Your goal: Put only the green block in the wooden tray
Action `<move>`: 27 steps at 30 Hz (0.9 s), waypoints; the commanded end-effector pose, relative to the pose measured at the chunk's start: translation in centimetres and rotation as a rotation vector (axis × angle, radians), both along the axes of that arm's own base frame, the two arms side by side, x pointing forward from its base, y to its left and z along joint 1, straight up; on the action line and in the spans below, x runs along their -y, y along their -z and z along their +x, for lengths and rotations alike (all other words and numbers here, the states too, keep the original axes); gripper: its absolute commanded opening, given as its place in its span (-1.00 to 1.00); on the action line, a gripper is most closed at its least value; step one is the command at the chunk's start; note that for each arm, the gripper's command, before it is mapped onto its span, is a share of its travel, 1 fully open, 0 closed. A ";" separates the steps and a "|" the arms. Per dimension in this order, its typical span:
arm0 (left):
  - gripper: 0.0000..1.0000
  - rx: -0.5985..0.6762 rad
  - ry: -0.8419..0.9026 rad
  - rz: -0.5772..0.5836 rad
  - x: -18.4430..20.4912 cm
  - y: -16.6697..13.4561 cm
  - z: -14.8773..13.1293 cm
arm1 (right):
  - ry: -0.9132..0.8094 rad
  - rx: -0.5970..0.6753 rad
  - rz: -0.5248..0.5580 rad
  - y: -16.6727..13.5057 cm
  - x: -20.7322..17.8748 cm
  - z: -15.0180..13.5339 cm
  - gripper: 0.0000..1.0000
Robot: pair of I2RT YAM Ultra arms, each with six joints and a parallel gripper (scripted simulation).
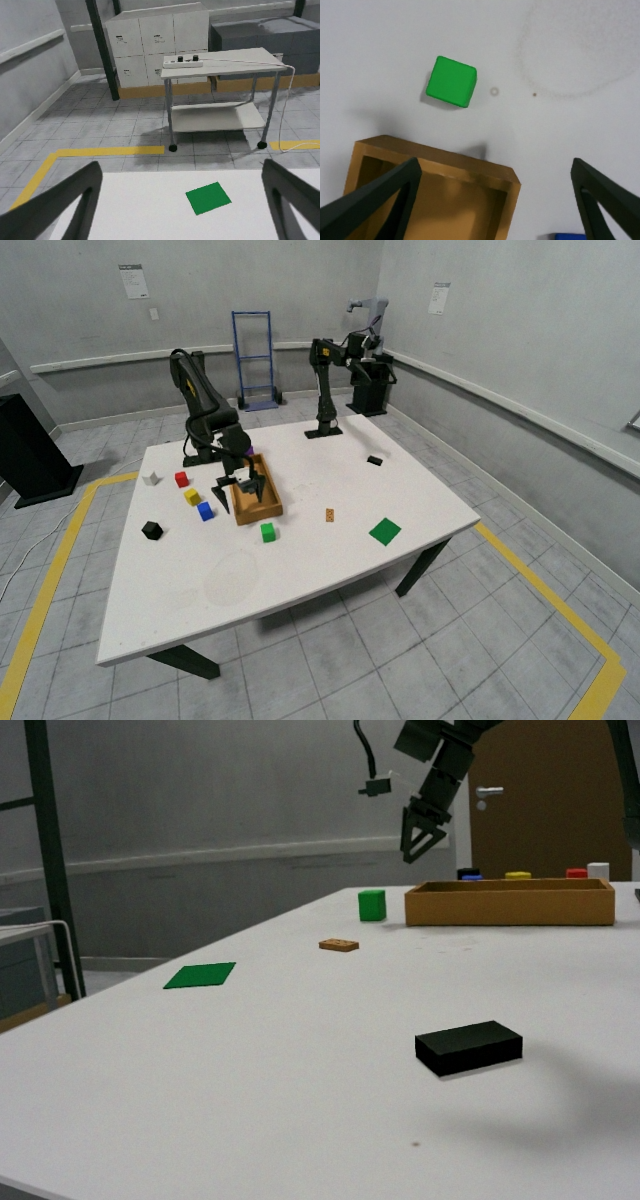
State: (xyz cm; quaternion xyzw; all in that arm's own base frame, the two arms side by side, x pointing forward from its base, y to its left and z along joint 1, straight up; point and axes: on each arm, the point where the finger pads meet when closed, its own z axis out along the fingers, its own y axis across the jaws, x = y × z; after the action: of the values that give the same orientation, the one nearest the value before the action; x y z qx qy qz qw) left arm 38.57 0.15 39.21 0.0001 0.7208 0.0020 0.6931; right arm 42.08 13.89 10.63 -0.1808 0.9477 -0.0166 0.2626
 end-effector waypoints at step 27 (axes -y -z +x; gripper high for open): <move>1.00 0.038 0.130 -0.038 4.3 0.7 0.9 | -0.284 -0.067 -0.075 -0.8 -3.4 1.3 0.24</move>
State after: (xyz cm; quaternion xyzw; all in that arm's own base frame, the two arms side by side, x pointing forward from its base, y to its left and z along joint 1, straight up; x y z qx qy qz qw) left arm 38.61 -1.12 40.01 0.0077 0.7065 -0.0166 0.7075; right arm 43.22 17.11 10.54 -0.2587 0.9344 -0.0113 0.2446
